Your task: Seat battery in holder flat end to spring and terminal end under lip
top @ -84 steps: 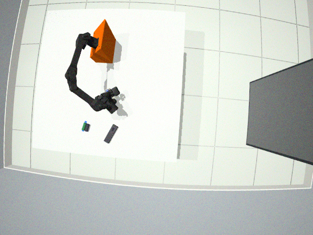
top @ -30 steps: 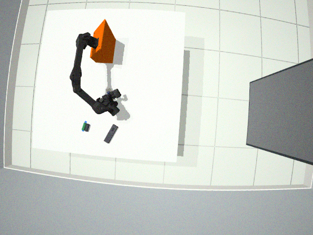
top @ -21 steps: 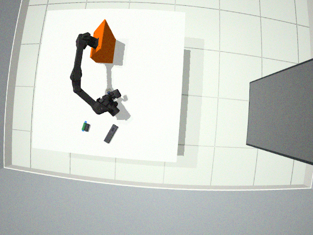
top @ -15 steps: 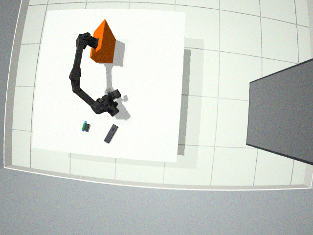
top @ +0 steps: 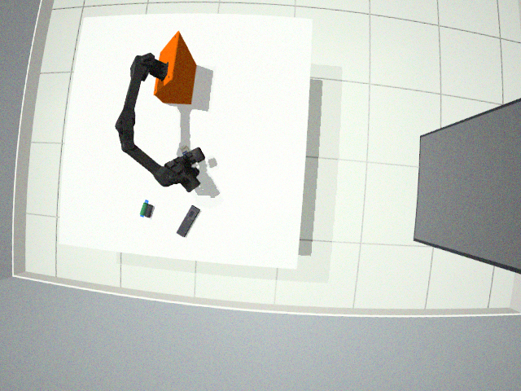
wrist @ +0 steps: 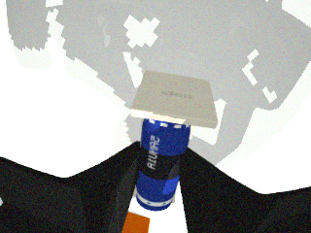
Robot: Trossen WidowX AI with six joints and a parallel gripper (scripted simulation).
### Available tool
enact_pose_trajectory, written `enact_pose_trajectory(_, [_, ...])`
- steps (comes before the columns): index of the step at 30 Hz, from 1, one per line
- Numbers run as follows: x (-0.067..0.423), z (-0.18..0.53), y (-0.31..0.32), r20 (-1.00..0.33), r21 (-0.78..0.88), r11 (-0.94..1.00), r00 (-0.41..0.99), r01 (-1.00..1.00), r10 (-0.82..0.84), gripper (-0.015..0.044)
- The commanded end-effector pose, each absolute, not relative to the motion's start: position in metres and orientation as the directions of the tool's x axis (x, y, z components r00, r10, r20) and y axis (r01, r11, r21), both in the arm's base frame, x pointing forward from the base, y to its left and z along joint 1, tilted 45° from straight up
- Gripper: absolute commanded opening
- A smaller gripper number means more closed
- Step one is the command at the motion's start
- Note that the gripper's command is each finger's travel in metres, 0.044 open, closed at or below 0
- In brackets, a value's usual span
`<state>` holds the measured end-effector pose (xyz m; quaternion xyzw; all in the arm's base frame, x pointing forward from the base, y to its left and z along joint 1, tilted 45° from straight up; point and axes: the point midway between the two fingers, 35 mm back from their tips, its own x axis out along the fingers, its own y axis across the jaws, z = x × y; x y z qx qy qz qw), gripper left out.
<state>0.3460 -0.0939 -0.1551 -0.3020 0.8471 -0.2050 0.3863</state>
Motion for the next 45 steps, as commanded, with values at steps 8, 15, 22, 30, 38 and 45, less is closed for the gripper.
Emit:
enact_pose_trajectory(8, [0.349,-0.1594,-0.0939,-0.566,-0.578,0.74,-0.485,-0.344,-0.667,0.0085])
enact_pose_trajectory(15, [0.3487,-0.1606,-0.0941,-0.582,-0.573,0.744,-0.469,-0.343,-0.664,0.0085])
enact_pose_trajectory(22, [0.3484,-0.1613,-0.0948,-0.597,-0.569,0.747,-0.452,-0.343,-0.662,0.0085])
enact_pose_trajectory(30, [0.3479,-0.1622,-0.0955,-0.614,-0.565,0.751,-0.433,-0.343,-0.66,0.0085])
enact_pose_trajectory(38, [0.3473,-0.1629,-0.0962,-0.63,-0.561,0.753,-0.413,-0.343,-0.657,0.0085])
enact_pose_trajectory(45, [0.3466,-0.1632,-0.0968,-0.644,-0.558,0.755,-0.395,-0.344,-0.655,0.0085])
